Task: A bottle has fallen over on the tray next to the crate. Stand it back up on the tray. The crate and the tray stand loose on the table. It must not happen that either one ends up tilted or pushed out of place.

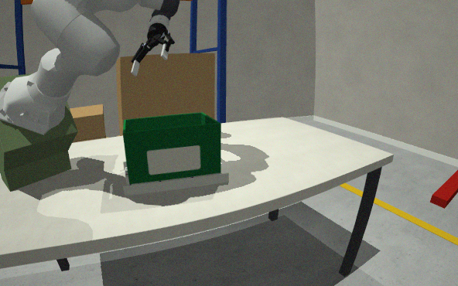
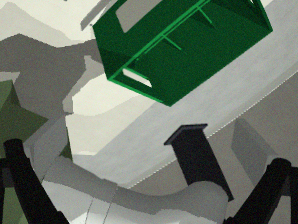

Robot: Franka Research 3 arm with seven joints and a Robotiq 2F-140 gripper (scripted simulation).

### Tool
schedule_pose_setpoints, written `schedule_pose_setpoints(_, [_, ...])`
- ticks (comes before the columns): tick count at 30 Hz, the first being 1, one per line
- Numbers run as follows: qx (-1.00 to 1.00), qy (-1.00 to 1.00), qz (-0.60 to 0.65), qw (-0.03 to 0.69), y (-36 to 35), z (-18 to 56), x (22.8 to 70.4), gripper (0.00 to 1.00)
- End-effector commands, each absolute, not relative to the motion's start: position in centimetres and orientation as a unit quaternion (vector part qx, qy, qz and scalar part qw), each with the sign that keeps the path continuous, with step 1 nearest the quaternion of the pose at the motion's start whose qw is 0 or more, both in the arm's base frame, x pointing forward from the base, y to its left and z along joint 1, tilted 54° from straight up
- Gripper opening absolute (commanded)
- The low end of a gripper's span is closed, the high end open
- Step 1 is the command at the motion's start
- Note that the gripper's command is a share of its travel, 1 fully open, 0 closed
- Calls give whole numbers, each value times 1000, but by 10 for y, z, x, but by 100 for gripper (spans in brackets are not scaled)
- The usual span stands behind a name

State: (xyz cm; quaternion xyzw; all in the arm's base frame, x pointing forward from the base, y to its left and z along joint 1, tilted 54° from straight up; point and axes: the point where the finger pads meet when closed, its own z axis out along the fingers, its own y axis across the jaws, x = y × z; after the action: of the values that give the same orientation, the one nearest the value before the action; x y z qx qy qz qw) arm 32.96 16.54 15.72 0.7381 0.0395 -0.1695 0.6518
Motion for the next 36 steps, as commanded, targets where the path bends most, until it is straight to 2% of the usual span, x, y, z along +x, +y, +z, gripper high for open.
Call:
schedule_pose_setpoints(1, [738,40,-169,652,165,157,330,100])
schedule_pose_setpoints(19, [742,44,-165,649,165,155,333,100])
schedule_pose_setpoints(23, [788,106,-96,599,163,118,376,100])
schedule_pose_setpoints(28, [803,128,-69,577,161,104,393,100])
schedule_pose_setpoints(29, [818,151,-42,554,159,89,409,100])
schedule_pose_setpoints(34, [818,151,-42,554,159,89,409,100])
schedule_pose_setpoints(36, [830,173,-16,530,158,75,425,100])
